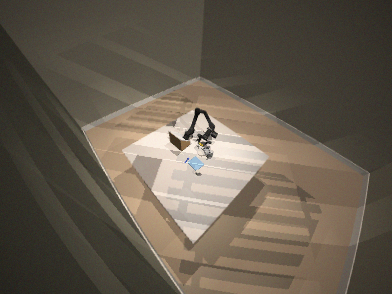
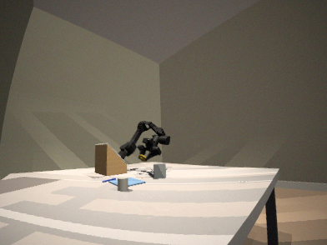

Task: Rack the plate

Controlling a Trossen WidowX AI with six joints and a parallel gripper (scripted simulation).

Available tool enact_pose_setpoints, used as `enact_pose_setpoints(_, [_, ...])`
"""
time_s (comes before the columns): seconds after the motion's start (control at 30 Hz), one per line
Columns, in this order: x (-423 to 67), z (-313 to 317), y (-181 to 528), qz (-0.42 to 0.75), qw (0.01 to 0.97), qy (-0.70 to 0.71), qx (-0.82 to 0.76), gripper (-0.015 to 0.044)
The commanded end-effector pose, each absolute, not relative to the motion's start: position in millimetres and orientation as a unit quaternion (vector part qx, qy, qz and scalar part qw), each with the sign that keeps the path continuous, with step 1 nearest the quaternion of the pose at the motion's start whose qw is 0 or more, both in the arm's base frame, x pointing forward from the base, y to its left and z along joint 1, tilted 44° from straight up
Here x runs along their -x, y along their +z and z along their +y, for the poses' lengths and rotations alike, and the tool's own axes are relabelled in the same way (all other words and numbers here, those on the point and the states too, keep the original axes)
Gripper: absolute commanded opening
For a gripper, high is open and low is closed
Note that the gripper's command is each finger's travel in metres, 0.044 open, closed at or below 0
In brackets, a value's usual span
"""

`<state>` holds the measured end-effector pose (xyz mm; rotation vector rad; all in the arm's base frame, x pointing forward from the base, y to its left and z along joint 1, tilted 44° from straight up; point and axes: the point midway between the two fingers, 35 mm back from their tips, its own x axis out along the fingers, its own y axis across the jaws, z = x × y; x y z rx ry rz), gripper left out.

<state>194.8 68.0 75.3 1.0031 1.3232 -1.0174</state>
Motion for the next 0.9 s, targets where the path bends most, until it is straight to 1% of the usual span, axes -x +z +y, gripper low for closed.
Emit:
enact_pose_setpoints(0.0, [-196.0,68.4,71.2,0.538,0.602,-0.423,-0.41,0.0])
enact_pose_setpoints(0.47, [-204.3,78.3,62.9,0.454,0.723,-0.372,-0.363,0.0])
enact_pose_setpoints(0.87, [-208.5,91.8,65.1,0.372,0.805,-0.312,-0.34,0.0])
